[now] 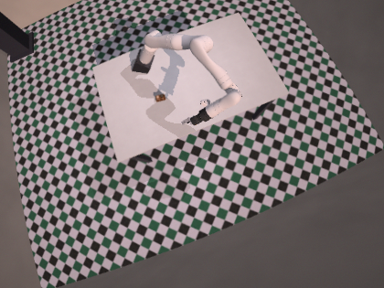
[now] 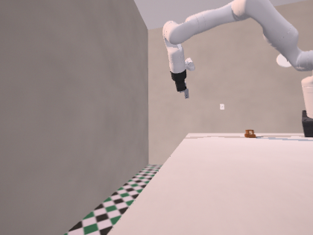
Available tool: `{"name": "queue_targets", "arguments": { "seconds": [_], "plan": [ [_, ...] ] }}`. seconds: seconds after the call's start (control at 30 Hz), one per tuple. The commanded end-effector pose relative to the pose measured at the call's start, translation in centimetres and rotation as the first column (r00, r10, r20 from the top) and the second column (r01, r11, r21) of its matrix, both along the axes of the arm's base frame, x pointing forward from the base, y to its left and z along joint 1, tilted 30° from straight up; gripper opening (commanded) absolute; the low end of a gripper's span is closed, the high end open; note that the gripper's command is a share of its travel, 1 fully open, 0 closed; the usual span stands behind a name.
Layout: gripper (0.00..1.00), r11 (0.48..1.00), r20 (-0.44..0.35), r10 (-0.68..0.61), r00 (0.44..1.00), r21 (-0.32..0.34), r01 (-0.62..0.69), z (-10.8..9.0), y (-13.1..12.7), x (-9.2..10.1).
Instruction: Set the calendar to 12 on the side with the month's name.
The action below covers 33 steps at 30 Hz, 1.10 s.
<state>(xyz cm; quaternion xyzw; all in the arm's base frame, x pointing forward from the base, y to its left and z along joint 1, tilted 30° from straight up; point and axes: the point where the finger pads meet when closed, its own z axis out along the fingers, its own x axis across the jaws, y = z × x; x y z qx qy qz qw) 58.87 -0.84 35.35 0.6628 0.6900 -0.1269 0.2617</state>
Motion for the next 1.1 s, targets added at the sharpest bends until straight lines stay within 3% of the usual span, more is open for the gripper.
{"name": "queue_targets", "arguments": {
  "seconds": [0.0,0.7,1.07],
  "plan": [
    [1.00,1.000,0.003,-0.001,1.000,0.000,0.001,0.1,-0.1,0.0],
    [1.00,1.000,-0.002,0.001,1.000,0.004,-0.001,0.0,-0.2,-0.1],
    [1.00,0.996,-0.090,0.044,0.995,0.079,-0.037,-2.9,-1.8,-1.9]
  ]
}}
